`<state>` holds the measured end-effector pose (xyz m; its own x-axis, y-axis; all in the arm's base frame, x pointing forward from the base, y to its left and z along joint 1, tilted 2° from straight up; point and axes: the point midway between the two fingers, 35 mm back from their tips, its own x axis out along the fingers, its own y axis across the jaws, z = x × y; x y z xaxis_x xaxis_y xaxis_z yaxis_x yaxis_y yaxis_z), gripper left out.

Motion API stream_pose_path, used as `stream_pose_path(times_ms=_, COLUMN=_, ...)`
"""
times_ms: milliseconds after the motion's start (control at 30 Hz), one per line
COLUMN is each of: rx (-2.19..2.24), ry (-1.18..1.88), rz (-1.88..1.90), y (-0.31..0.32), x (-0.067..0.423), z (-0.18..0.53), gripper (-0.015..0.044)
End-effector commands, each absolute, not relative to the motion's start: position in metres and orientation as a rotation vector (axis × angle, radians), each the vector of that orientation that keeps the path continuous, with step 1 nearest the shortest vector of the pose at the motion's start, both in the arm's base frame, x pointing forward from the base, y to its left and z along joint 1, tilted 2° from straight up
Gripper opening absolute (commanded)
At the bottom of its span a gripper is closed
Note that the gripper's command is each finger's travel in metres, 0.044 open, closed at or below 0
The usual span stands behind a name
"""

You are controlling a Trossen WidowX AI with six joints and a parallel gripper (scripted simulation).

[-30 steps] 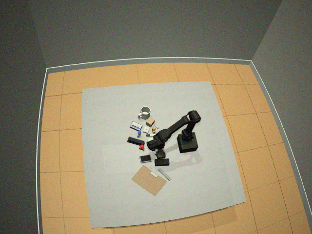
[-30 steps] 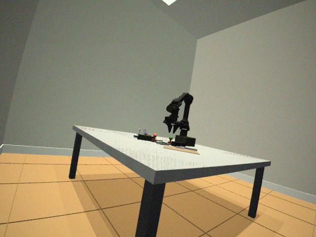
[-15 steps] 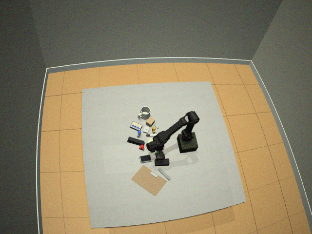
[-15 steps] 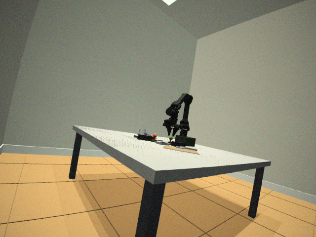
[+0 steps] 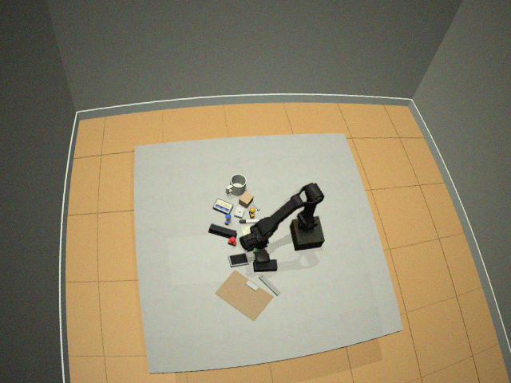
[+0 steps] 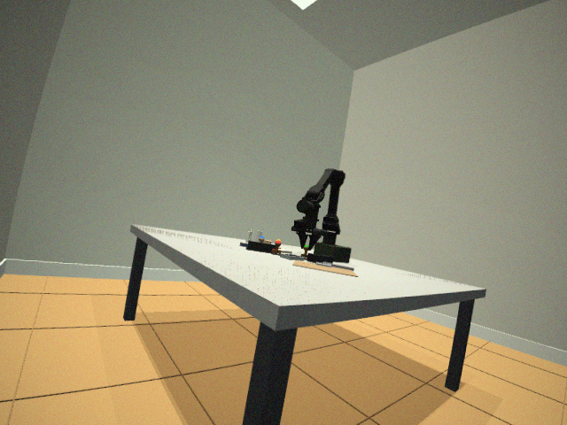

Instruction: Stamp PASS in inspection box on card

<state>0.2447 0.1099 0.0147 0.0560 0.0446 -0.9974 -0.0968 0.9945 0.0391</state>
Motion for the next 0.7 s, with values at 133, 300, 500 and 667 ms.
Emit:
stream_pose_path(times_ms=133, rx=-0.048, ry=1.516, rz=0.104, y=0.108, x=0.242, z=0.001, gripper=0.0225)
stream_pose_path(times_ms=300, rx=-0.048, ry=1.516, rz=0.104, y=0.108, x=0.241, z=-0.008, gripper=0.0225)
stream_pose_path(times_ms=500, rx=-0.044, ry=1.515, rz=0.107, y=0.109, x=0.241, z=-0.007, gripper=0.0218)
stream_pose_path(times_ms=667, rx=-0.044, ry=1.515, rz=0.107, y=0.109, x=0.241, z=-0.007, gripper=0.0185)
